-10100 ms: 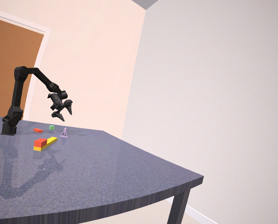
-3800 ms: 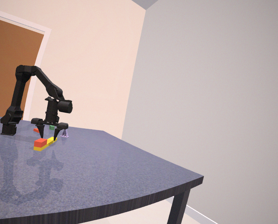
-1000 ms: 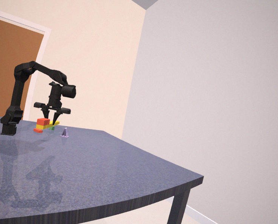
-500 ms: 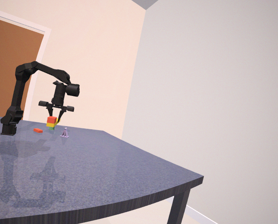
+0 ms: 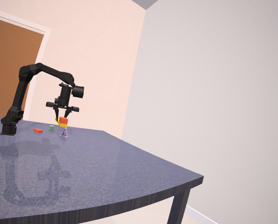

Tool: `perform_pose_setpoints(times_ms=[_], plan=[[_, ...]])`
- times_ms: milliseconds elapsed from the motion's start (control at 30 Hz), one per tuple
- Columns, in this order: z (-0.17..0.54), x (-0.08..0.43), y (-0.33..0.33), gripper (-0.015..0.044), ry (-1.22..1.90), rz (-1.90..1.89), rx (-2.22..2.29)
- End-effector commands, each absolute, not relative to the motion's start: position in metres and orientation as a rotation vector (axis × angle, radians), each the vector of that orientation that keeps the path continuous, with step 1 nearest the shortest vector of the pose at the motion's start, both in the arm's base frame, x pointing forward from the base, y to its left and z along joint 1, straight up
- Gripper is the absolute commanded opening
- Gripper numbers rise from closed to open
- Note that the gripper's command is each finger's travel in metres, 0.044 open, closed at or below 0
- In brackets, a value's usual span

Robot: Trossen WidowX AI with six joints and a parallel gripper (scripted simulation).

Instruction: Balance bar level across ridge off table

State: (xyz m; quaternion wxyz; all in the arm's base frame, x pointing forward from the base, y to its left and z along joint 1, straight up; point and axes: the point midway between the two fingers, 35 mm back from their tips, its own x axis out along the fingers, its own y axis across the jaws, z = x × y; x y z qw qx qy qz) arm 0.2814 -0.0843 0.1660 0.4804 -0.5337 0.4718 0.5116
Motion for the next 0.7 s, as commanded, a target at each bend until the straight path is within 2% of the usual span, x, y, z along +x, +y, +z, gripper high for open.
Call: perform_pose_setpoints(times_ms=[0,667], plan=[[0.166,0.29,-0.073,0.0,1.111,1.302,-1.353],[0.168,0.319,-0.009,0.0,0.894,1.554,-1.609]])
